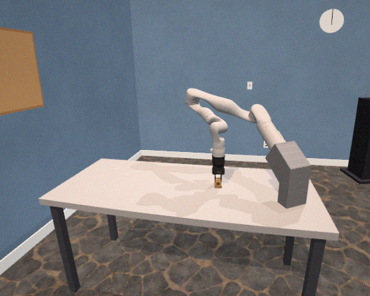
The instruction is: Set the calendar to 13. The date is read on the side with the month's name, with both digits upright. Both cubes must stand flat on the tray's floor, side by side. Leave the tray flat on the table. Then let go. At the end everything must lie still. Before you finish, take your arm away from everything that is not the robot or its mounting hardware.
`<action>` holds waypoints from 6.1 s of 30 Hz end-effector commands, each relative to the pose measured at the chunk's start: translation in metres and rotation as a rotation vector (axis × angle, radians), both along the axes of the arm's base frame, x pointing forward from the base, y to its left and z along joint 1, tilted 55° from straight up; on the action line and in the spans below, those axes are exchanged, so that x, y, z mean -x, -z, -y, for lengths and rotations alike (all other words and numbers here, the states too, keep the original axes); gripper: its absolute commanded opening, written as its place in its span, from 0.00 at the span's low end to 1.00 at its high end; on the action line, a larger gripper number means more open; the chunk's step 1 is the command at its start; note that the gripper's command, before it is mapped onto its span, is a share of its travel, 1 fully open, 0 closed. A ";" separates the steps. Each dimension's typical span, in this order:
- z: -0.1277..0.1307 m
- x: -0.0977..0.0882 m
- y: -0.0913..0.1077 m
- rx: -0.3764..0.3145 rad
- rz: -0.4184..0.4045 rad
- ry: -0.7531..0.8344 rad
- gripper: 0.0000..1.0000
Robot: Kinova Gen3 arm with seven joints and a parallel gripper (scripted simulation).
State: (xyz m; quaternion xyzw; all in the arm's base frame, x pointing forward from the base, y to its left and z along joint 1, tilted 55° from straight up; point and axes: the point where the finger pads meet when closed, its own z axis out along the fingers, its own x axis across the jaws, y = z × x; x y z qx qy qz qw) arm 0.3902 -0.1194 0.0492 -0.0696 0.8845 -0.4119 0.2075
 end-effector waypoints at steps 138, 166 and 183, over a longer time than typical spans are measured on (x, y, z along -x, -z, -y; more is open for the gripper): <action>-0.061 0.058 -0.055 -0.291 0.473 0.397 0.57; -0.062 0.063 -0.050 -0.660 1.077 0.882 0.57; -0.065 0.060 -0.048 -0.891 1.461 1.195 0.57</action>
